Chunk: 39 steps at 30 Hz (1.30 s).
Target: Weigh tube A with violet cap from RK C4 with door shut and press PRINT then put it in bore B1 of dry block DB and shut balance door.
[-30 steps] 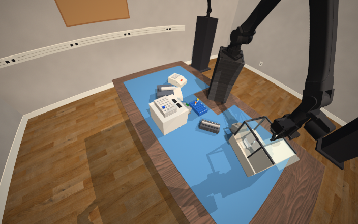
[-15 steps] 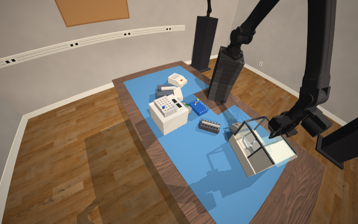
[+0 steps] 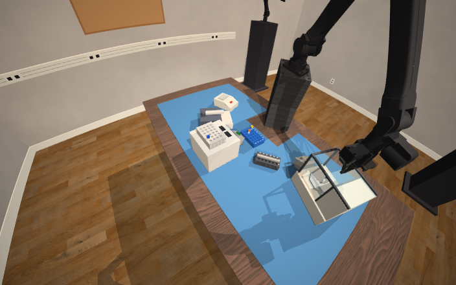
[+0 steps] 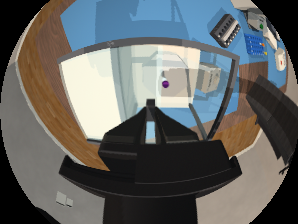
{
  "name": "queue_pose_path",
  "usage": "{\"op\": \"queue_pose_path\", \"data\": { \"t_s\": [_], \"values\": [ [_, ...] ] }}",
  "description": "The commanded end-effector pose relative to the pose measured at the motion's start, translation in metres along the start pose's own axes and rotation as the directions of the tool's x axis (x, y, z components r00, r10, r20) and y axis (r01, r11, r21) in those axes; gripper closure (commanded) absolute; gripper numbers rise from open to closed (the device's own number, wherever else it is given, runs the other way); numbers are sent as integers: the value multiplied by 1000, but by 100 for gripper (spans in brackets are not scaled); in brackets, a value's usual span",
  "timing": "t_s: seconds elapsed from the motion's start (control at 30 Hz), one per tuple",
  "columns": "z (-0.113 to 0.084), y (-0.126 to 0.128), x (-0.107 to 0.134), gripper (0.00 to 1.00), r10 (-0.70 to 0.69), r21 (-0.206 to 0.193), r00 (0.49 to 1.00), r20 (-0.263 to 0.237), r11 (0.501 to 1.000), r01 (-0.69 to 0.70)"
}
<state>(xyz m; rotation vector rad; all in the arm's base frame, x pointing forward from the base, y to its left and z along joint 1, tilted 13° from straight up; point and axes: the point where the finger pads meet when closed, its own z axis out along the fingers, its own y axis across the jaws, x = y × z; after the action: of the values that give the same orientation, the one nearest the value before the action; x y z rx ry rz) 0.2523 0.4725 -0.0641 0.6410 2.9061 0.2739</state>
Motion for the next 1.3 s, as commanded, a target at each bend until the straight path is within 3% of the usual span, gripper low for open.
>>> {"op": "queue_pose_path", "data": {
  "t_s": [0.0, 0.23, 0.27, 0.33, 0.8, 0.83, 0.9, 1.27],
  "values": [
    [-11, 2, -5, 94, -4, -23, 1000, 0, 1000, 4],
    [-11, -3, -5, 94, -4, -23, 1000, 0, 1000, 4],
    [-6, -9, -4, 94, -6, -3, 1000, -1, 1000, 6],
    [-11, -5, -5, 94, -3, -27, 1000, 0, 1000, 3],
    [-11, -18, -5, 94, -4, -23, 1000, 0, 1000, 4],
    [-6, -25, -4, 94, -6, -2, 1000, -1, 1000, 6],
    [-11, -20, -5, 94, -3, -26, 1000, 0, 1000, 3],
    [-10, -32, -5, 94, -3, -22, 1000, 0, 1000, 3]
  ]
}}
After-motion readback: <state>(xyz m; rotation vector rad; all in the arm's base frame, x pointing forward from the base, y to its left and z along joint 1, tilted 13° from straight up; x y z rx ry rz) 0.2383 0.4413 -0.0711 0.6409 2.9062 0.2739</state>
